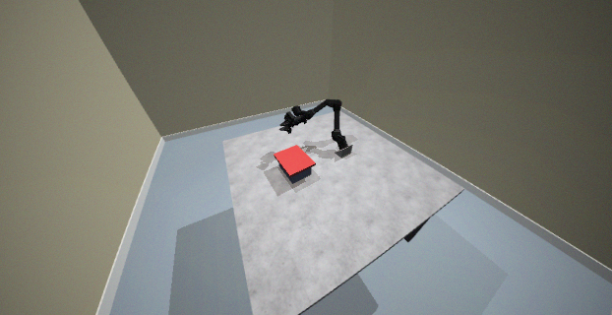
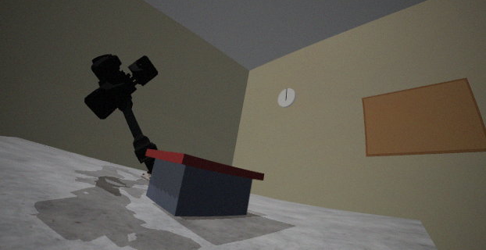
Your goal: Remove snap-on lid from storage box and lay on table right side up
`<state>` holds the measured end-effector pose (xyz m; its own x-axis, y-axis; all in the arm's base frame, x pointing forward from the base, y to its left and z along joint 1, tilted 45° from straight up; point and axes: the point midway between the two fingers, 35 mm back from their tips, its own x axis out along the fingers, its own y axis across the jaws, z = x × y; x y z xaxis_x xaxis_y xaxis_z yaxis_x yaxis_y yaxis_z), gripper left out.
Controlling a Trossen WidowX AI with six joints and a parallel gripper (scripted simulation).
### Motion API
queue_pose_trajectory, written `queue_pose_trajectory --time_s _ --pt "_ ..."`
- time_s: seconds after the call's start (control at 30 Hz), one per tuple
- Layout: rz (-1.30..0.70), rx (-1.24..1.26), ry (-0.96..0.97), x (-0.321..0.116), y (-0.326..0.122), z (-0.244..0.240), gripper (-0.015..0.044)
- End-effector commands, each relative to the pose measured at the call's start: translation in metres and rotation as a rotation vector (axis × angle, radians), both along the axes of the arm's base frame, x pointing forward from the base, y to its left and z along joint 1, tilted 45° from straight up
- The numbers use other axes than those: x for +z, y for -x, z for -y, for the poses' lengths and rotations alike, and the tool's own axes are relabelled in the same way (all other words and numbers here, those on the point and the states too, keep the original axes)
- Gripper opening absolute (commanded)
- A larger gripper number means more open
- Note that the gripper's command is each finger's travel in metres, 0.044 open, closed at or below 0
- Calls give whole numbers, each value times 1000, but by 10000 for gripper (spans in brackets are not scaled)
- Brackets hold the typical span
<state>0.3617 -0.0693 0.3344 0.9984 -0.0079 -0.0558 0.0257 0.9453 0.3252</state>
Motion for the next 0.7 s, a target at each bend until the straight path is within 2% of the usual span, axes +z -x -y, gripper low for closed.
queue_pose_trajectory --time_s 0.0,0.17,0.37,0.5,0.67 --pt "-137 -59 -194 -39 -8 -24 235" --pt "-345 -206 -417 -99 -1 -69 235" --pt "-455 -366 -498 -141 22 -102 235" --pt "-470 -503 -500 -165 51 -124 235" --pt "-417 -582 -471 -174 75 -136 235"
